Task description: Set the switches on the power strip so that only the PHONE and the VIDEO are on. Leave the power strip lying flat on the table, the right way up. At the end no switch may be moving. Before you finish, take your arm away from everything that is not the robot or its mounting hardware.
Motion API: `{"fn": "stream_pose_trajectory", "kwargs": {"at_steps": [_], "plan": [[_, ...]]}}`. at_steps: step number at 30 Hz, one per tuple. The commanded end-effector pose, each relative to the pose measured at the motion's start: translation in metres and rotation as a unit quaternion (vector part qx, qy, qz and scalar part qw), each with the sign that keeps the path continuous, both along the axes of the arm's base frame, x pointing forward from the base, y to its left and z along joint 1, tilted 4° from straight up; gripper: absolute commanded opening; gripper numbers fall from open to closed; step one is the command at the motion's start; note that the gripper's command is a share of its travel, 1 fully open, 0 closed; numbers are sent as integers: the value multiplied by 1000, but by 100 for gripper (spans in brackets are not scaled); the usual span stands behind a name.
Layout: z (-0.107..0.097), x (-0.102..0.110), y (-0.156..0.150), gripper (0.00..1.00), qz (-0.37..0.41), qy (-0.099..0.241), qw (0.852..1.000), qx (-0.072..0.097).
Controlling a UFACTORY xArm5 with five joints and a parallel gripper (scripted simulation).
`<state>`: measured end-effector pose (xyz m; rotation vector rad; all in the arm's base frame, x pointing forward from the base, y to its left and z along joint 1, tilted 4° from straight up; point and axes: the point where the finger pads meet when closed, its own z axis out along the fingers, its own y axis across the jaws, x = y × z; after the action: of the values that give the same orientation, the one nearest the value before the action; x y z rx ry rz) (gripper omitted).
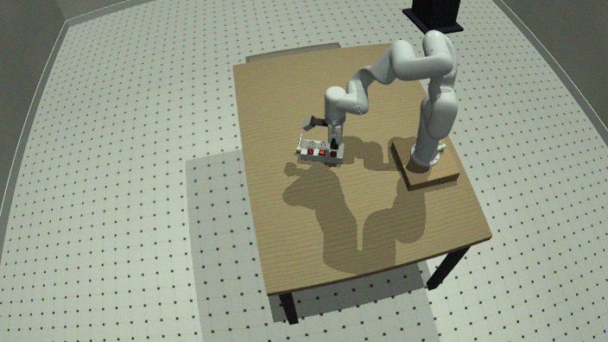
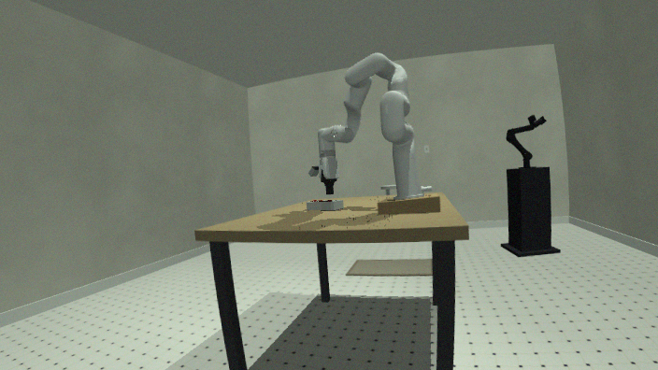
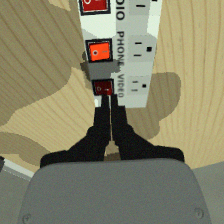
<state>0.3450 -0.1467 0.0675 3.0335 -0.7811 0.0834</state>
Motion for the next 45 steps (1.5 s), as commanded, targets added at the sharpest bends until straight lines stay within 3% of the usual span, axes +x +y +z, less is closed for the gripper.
{"fn": "stream_pose_trajectory", "kwargs": {"at_steps": [1,20,45], "plan": [[-4,1,0,0,0,-1,1000,-1],[-19,2,-4,0,0,-2,1000,-1],[-21,2,-4,0,0,-2,1000,-1]]}}
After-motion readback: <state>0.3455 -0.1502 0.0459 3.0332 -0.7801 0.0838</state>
